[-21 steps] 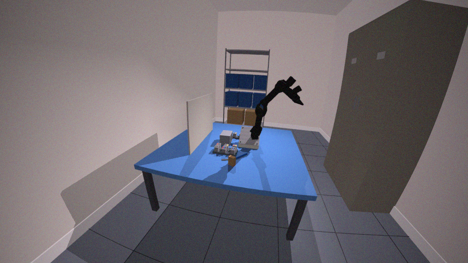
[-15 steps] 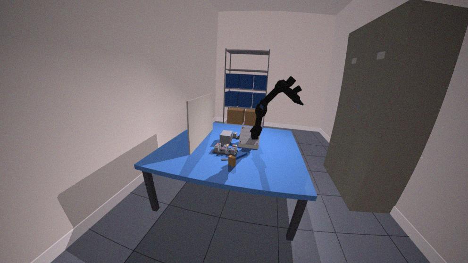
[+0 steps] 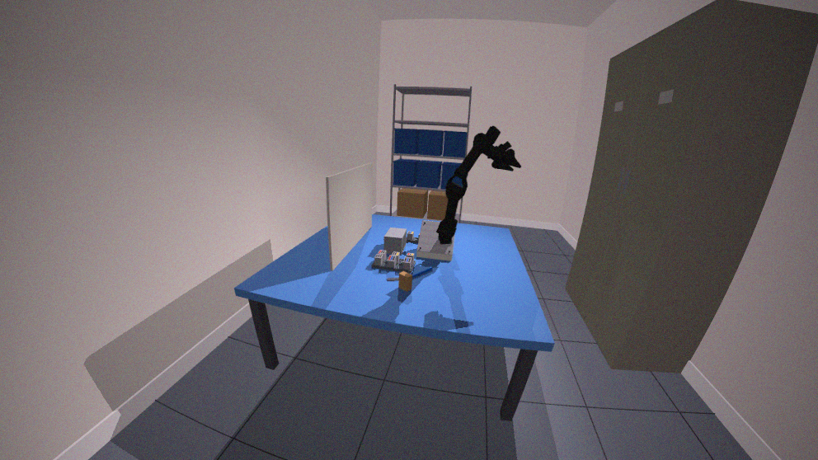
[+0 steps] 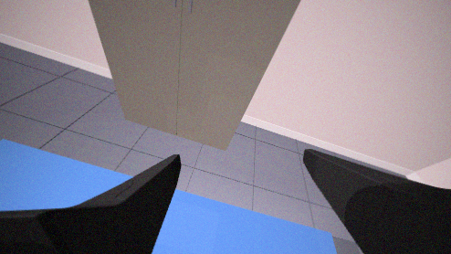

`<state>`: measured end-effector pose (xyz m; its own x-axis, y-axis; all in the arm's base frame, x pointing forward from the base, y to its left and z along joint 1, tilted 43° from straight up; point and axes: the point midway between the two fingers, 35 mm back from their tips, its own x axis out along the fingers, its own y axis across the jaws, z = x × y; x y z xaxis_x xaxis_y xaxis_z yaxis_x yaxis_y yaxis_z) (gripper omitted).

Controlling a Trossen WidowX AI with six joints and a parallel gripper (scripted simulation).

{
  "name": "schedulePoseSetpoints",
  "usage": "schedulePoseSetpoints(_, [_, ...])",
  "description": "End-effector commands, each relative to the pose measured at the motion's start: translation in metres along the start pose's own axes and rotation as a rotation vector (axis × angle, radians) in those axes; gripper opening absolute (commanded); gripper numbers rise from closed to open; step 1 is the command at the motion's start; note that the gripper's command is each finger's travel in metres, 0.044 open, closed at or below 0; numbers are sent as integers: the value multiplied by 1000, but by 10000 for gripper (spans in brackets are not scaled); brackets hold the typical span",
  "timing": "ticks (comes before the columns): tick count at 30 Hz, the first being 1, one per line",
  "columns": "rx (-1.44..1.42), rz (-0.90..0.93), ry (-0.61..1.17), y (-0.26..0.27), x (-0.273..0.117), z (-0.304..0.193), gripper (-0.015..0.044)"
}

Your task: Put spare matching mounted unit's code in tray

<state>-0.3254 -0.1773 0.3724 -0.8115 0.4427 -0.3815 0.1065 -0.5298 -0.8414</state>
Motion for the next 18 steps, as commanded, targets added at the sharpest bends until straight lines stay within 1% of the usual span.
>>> schedulePoseSetpoints(1, [-136,148,-65,50,-25,12,440])
schedulePoseSetpoints(5, [-303,323,-144,111,-64,17,440])
schedulePoseSetpoints(9, [-477,488,-220,168,-110,10,440])
schedulePoseSetpoints(15, [-754,714,-320,241,-186,-24,440])
schedulePoseSetpoints(18, [-801,765,-338,264,-214,-44,440])
